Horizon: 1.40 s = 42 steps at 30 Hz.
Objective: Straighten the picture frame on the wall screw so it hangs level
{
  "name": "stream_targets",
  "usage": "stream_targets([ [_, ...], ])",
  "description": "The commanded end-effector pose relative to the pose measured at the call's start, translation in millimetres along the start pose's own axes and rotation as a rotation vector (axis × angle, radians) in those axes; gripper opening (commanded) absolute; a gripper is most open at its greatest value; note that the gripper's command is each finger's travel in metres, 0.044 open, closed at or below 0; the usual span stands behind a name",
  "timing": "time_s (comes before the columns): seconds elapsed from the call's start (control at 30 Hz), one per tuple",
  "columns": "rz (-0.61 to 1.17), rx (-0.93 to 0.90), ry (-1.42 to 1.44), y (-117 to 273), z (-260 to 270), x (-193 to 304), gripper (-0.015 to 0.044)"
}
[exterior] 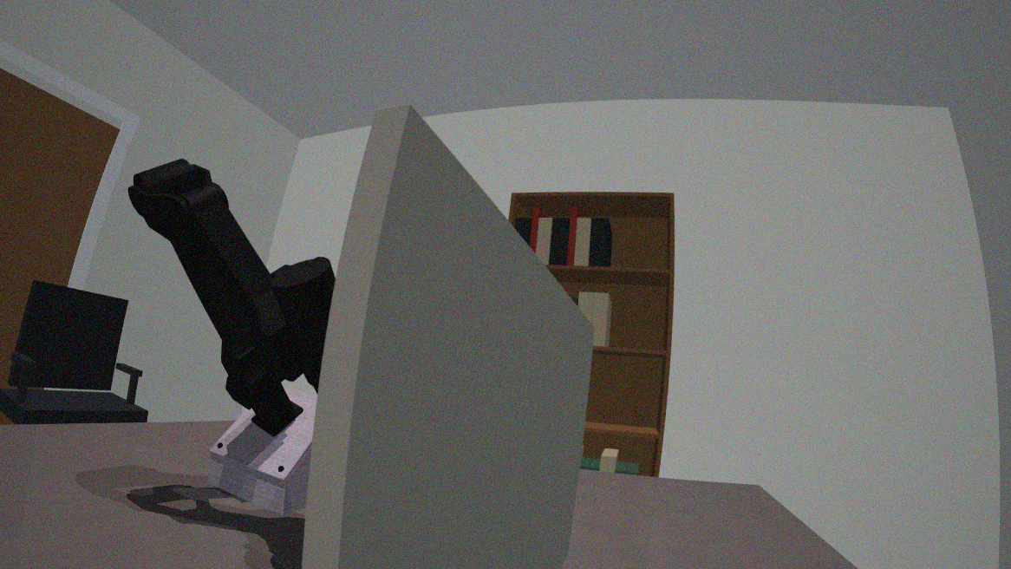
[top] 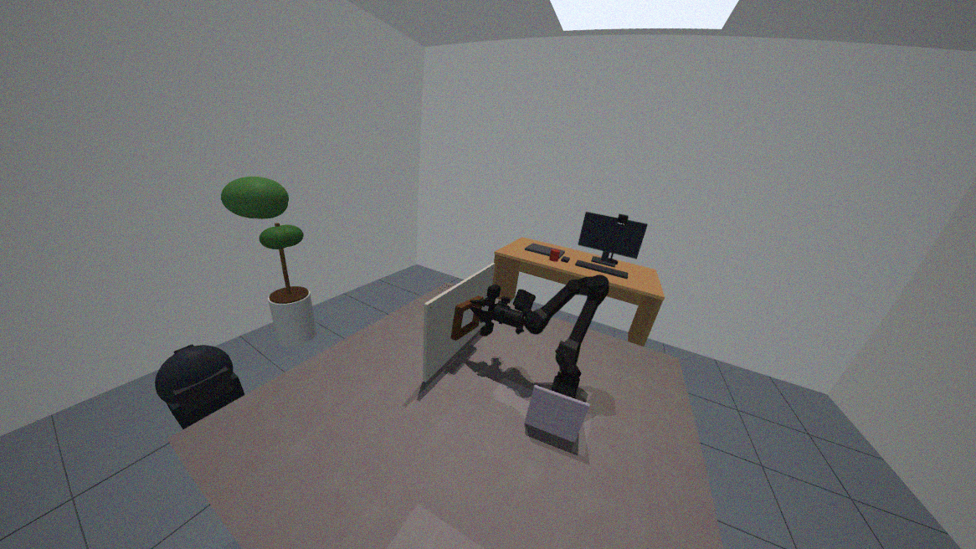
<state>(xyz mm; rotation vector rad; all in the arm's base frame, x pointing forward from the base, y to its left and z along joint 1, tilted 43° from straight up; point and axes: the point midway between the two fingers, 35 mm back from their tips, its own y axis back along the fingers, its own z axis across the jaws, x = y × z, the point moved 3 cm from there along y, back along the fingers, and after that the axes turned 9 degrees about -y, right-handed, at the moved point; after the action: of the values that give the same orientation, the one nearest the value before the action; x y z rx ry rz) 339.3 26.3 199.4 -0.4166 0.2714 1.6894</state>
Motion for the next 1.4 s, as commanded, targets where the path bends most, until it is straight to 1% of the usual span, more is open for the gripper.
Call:
stream_targets([
  [0.0,0.004,-0.021,0.007,0.2,7.7,0.9,0.0000],
  [1.37,0.004,-0.021,0.007,0.2,8.9,1.3,0.0000],
])
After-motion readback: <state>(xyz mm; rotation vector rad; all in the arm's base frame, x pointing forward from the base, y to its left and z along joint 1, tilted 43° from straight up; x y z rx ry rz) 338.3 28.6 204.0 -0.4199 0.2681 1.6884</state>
